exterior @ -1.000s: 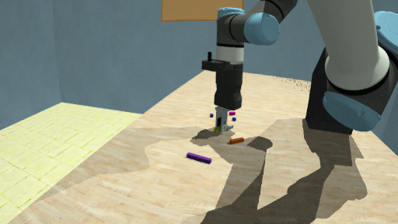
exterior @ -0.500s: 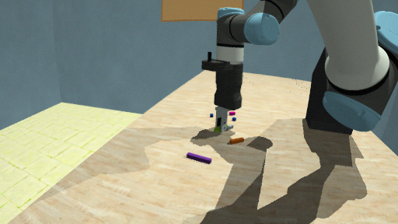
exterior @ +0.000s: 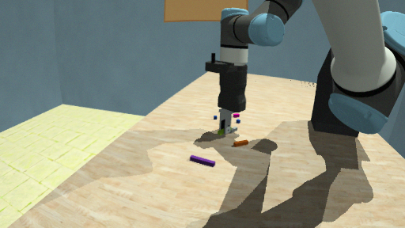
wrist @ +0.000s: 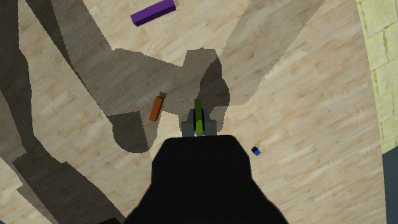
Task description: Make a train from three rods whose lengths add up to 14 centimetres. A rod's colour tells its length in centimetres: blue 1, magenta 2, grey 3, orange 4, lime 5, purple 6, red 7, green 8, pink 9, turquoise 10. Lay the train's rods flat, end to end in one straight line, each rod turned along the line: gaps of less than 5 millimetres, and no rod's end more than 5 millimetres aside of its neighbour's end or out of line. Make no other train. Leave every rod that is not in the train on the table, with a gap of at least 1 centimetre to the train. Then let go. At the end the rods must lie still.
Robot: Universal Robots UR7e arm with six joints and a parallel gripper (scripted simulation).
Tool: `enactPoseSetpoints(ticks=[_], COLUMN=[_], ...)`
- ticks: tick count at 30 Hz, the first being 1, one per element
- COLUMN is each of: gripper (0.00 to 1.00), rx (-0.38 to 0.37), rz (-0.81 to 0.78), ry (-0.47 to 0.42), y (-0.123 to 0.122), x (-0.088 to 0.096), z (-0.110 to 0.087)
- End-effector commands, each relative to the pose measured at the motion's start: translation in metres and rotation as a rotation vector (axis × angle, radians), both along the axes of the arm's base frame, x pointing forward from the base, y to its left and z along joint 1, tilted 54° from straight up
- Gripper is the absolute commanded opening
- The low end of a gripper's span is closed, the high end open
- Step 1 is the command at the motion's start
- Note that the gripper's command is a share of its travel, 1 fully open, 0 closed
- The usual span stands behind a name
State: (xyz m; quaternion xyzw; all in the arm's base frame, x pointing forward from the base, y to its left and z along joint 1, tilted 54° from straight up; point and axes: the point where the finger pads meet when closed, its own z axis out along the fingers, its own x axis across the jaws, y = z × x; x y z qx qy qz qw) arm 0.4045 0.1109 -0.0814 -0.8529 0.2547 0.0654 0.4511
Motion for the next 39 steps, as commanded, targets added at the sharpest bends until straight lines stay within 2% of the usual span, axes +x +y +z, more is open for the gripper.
enactPoseSetpoints(ticks=[1, 39], gripper=[0.24, 0.24], rx=[0.000, 0.000], rz=[-0.001, -0.001], ry=[-0.001, -0.001], y=[0.0022, 0.0084], x=[0.0006, 0.0016], z=[-0.0019, -0.0064])
